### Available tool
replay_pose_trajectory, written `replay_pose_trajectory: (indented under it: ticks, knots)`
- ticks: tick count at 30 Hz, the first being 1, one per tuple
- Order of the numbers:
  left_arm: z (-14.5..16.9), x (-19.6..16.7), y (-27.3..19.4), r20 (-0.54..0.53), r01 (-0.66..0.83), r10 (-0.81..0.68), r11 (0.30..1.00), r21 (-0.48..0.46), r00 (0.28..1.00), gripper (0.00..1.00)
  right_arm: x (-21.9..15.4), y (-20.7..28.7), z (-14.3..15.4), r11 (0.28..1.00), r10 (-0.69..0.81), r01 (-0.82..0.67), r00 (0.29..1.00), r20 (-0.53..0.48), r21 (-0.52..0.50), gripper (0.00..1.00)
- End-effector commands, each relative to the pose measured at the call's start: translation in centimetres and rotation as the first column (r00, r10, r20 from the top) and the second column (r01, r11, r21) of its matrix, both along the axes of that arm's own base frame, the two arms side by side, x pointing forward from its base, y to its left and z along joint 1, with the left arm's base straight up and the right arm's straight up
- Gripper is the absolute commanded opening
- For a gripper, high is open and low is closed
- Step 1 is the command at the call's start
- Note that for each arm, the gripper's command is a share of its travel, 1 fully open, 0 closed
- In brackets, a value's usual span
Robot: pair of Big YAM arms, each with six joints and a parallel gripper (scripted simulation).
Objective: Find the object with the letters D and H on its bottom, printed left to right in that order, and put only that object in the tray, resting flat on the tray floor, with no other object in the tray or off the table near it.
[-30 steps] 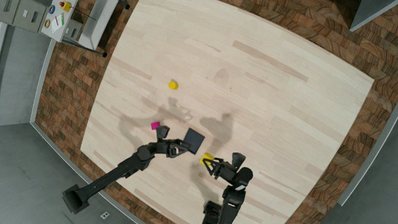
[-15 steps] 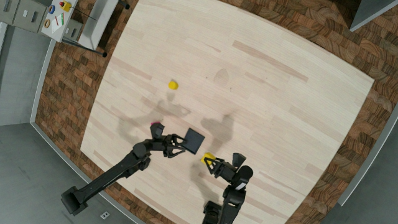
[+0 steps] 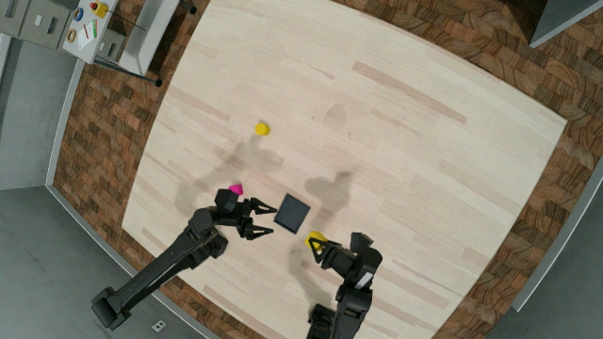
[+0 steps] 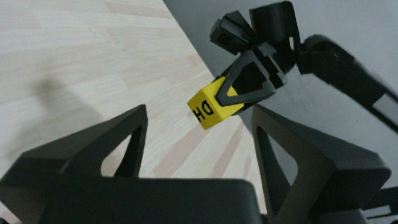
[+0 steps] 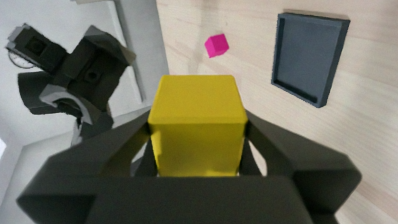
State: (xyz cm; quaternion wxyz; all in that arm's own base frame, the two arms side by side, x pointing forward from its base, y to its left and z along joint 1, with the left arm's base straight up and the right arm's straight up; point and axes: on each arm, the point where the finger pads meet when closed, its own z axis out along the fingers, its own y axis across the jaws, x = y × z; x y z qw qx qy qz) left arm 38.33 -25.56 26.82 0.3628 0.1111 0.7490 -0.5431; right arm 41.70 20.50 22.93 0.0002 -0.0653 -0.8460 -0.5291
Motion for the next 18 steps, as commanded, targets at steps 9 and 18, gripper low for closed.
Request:
replay_pose_trajectory:
  ticks: [9, 18]
  knots:
    - [7.4, 0.1, 2.2, 0.381, 0.079, -0.181, 0.96, 0.268, 0.907, 0.71, 1.1, 1.2, 2.6, 0.996, 0.047, -0.043, 0.998, 0.051, -0.08, 0.41]
    - [9.8, -1.8, 3.7, 0.505, 0.113, -0.298, 0.925, 0.364, 0.81, 0.71, 0.1, 3.1, -0.6, 0.975, 0.045, -0.041, 0.999, 0.011, -0.217, 0.41]
